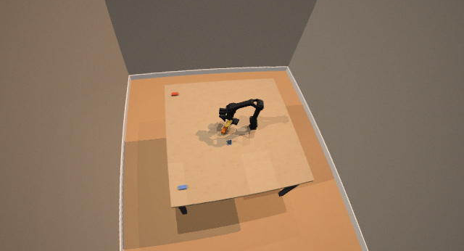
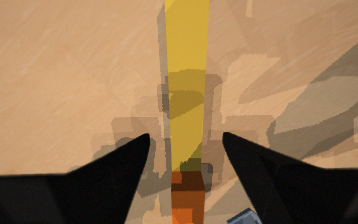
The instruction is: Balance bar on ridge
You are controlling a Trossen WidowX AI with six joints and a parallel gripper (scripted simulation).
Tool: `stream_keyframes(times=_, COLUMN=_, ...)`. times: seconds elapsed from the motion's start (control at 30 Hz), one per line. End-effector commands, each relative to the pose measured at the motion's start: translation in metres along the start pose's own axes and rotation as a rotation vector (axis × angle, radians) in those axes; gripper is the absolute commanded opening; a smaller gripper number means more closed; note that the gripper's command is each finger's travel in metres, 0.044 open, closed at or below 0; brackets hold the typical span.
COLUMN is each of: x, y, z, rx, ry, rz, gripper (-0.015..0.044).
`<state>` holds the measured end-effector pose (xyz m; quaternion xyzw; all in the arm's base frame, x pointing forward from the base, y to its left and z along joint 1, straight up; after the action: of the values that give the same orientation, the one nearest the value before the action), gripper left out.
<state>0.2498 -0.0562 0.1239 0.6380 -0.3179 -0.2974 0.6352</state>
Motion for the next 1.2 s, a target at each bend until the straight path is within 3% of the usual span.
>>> stream_keyframes(times=0.0, x=-0.001, y=-0.005, z=0.000, rx=-0.001, ry=0.006, rz=-0.006, gripper=0.0315)
stream_keyframes(times=0.5, x=-0.001, y=-0.028, z=0.000, rx=-0.001, ry=0.006, rz=-0.006, gripper=0.0315)
stream_keyframes(times=1.07, x=-0.001, y=-0.028, z=0.000, rx=-0.001, ry=0.006, rz=-0.006, gripper=0.0315)
stream_keyframes(times=1.17, x=-0.001, y=-0.027, z=0.001, rx=-0.002, ry=0.000, rz=-0.003, gripper=0.0236)
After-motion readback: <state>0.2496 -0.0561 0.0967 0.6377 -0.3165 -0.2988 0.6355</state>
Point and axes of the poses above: the point midway between the two fingers, 35 mm back from their tips, its own y axis back along the fingers, its own x axis across the jaws, z = x × y, the point moved 5 cm from there along y, back along the fingers, and after that the axes turned 15 degrees about -y, right-handed, at the moved point
